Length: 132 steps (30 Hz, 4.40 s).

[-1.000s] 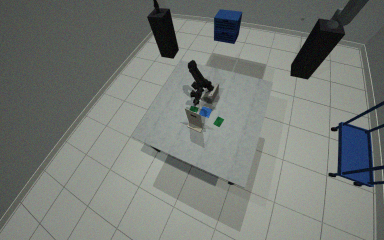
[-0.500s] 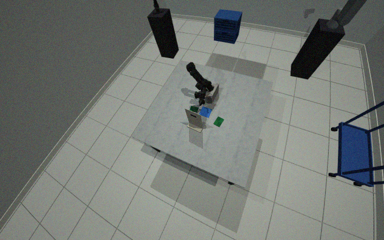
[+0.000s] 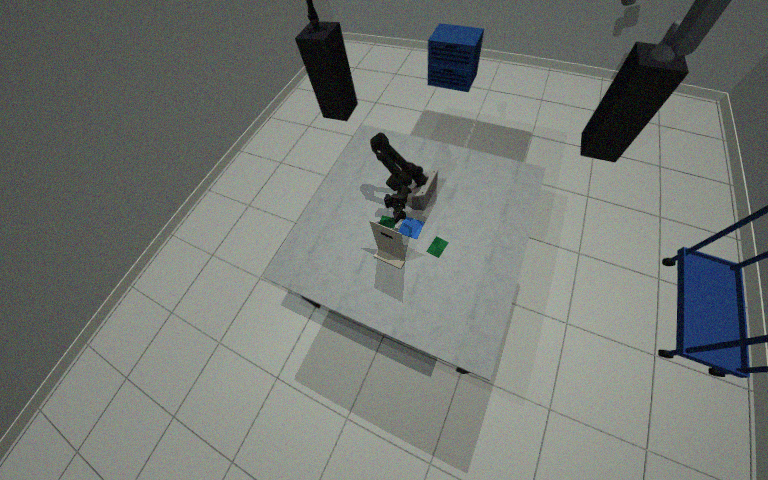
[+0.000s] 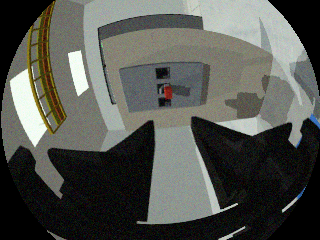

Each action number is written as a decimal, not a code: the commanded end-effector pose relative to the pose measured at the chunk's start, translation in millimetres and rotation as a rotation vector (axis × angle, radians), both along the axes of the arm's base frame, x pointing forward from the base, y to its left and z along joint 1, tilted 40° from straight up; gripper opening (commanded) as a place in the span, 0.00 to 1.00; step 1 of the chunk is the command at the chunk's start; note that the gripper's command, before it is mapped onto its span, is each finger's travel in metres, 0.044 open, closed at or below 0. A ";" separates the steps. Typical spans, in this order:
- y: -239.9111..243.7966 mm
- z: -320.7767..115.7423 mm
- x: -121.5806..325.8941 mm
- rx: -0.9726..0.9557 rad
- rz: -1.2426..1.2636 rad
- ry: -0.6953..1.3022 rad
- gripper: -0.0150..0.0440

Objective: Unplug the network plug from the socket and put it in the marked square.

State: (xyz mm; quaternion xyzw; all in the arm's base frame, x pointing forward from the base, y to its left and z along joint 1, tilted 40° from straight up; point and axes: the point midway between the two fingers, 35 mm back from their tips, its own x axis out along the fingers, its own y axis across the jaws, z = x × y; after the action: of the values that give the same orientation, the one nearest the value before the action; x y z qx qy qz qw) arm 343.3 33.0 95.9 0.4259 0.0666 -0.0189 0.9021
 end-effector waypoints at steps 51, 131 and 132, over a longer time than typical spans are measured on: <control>-11.8 2.1 67.1 -0.005 0.005 -0.001 0.36; -3.5 -1.2 28.3 -0.004 0.005 0.001 0.25; -3.4 -1.3 27.7 -0.004 0.005 0.001 0.25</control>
State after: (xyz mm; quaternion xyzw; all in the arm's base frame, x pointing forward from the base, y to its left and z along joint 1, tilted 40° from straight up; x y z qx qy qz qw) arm 374.0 29.6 94.8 0.4225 0.0688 -0.0159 0.9036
